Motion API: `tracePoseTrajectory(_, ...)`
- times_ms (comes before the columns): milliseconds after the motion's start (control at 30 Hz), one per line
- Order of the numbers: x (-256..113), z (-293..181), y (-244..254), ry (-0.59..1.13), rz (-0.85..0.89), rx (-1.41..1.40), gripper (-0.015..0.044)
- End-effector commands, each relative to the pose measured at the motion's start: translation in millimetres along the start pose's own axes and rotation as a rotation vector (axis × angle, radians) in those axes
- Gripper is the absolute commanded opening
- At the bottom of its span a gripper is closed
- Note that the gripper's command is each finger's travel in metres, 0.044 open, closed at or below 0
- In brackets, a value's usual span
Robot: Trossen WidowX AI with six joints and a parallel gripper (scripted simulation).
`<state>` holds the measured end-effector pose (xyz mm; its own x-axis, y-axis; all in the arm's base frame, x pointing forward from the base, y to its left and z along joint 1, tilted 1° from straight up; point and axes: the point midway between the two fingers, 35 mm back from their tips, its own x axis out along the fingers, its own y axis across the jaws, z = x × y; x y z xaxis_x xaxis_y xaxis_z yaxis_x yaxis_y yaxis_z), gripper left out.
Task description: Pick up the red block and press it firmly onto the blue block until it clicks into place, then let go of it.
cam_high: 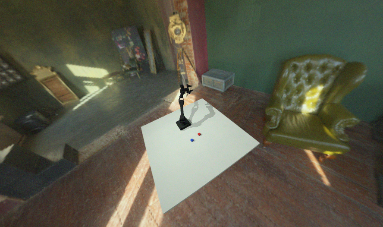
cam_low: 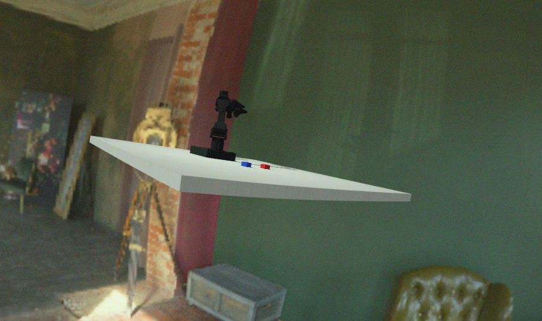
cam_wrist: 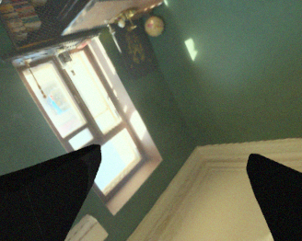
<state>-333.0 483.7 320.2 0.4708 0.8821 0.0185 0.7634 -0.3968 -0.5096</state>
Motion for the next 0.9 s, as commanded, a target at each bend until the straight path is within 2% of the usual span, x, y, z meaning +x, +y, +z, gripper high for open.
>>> tracePoseTrajectory(0, 0, 0, 0, 0.000, 0.000, 0.000, 0.0426)
tracePoseTrajectory(67, 11, -4, 2, 0.002, -0.004, 0.021, 0.0440)
tracePoseTrajectory(367, 132, -31, 78, 0.015, 0.100, 0.201, 0.0440)
tracePoseTrajectory(633, 226, -63, 193, 0.021, 0.276, 0.413, 0.0440)
tracePoseTrajectory(867, 272, -95, 312, 0.050, 0.468, 0.637, 0.0440)
